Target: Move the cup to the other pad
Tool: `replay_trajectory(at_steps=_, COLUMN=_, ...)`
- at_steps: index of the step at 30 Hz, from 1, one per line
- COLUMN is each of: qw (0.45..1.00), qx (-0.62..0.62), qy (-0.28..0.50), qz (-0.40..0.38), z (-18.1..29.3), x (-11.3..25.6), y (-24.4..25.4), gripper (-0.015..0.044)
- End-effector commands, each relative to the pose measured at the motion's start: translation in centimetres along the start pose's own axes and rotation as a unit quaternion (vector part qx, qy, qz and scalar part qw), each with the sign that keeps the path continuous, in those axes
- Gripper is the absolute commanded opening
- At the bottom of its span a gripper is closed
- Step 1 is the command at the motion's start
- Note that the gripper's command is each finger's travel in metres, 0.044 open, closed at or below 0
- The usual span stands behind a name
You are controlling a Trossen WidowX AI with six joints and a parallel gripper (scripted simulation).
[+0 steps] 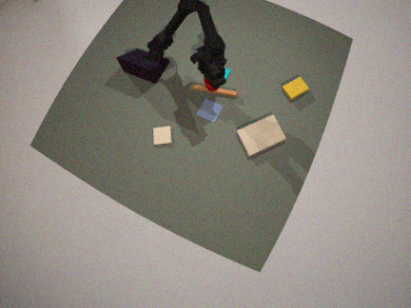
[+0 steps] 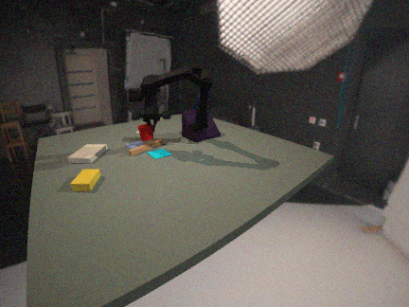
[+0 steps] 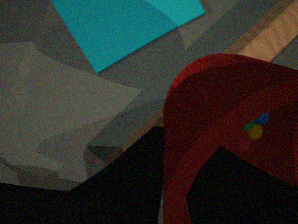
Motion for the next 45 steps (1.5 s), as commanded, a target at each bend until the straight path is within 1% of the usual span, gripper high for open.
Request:
replay_trajectory(at_steps=1, qw=1.0, qx=-0.001, qy=-0.002, qz=-0.001, z=-0.9, x=0.0, y=0.7, gripper=0.0)
replay_trajectory(at_steps=36, qw=1.0, qx=-0.002, qy=-0.003, qz=-0.002, z=-6.9, x=0.2, y=5.5, gripper=0.0)
replay_trajectory(at_steps=45, qw=1.0, qx=-0.002, qy=-0.003, qz=-0.002, z=-7.1, x=-0.4, y=5.6, gripper=0.0)
Point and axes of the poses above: the point midway between the two fingers, 35 mm back from their tips, its own x axis back along the fingers, its own y axis across the jaws, z = x × y, the point moved 10 cm from there along x, back along the fingers, and after that the axes turned 6 degrees about x, right-handed, at the moved point
